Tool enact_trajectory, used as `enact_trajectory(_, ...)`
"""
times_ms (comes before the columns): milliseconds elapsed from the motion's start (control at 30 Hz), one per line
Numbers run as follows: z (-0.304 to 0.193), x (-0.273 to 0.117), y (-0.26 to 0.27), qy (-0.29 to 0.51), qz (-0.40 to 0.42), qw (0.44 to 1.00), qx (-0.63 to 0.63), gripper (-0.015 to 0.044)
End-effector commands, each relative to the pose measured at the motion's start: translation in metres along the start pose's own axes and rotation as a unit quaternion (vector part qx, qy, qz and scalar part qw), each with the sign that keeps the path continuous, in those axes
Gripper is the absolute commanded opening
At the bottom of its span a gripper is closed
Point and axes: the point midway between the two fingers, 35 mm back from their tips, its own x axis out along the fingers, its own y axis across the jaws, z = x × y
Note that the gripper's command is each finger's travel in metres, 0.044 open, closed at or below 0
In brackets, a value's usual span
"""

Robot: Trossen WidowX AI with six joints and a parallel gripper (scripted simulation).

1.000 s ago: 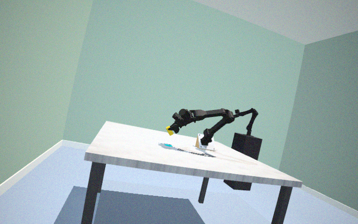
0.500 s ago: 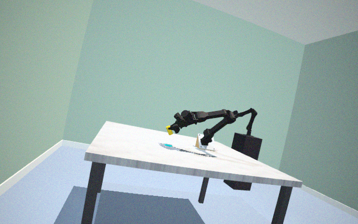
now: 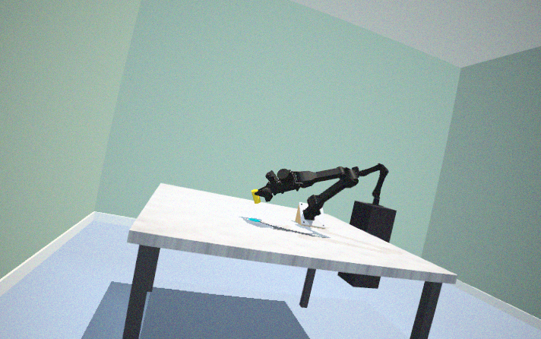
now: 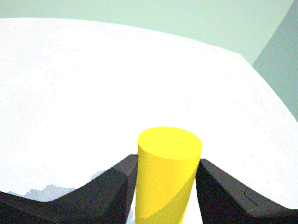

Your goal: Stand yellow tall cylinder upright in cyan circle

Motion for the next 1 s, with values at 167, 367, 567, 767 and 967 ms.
enact_trajectory(167,0.001,-0.004,0.0,-0.033,0.006,0.999,0.02,0.0105)
enact_trajectory(367,0.002,-0.007,0.0,-0.052,0.011,0.998,0.032,0.0105)
enact_trajectory(567,0.002,-0.01,0.0,-0.071,0.017,0.996,0.044,0.0105)
enact_trajectory(767,0.003,-0.013,0.0,-0.089,0.024,0.994,0.057,0.0105)
enact_trajectory(967,0.003,-0.017,0.0,-0.107,0.03,0.991,0.07,0.0105)
